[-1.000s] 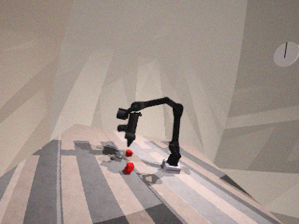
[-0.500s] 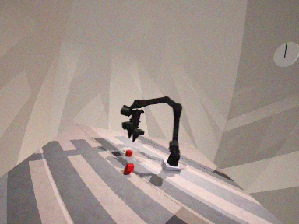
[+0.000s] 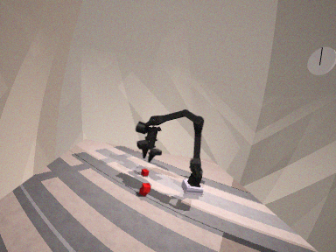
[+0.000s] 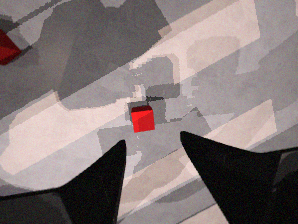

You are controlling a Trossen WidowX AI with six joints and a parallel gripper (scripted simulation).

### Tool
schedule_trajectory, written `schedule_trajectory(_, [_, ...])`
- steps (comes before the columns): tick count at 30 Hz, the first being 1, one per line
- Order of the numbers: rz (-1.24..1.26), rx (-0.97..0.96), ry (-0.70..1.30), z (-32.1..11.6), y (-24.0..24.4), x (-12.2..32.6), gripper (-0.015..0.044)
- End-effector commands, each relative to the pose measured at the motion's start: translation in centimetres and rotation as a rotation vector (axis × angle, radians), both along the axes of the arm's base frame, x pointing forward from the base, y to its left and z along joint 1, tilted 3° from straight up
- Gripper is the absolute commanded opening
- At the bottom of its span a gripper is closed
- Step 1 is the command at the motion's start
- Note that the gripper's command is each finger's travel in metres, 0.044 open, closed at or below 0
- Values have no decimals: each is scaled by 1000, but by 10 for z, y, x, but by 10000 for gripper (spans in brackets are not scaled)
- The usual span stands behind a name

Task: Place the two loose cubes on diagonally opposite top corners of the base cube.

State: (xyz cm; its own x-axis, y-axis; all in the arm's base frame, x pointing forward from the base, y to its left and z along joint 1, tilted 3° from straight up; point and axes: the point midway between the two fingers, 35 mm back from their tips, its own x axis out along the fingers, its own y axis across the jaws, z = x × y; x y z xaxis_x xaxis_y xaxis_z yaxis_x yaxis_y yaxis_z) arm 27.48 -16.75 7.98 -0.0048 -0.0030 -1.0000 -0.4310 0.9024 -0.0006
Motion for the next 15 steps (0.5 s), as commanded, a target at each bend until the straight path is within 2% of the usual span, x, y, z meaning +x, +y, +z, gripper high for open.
schedule_trajectory(1, [8, 9, 22, -33, 2, -6, 265])
schedule_trajectory(15, [8, 9, 22, -51, 3, -7, 265])
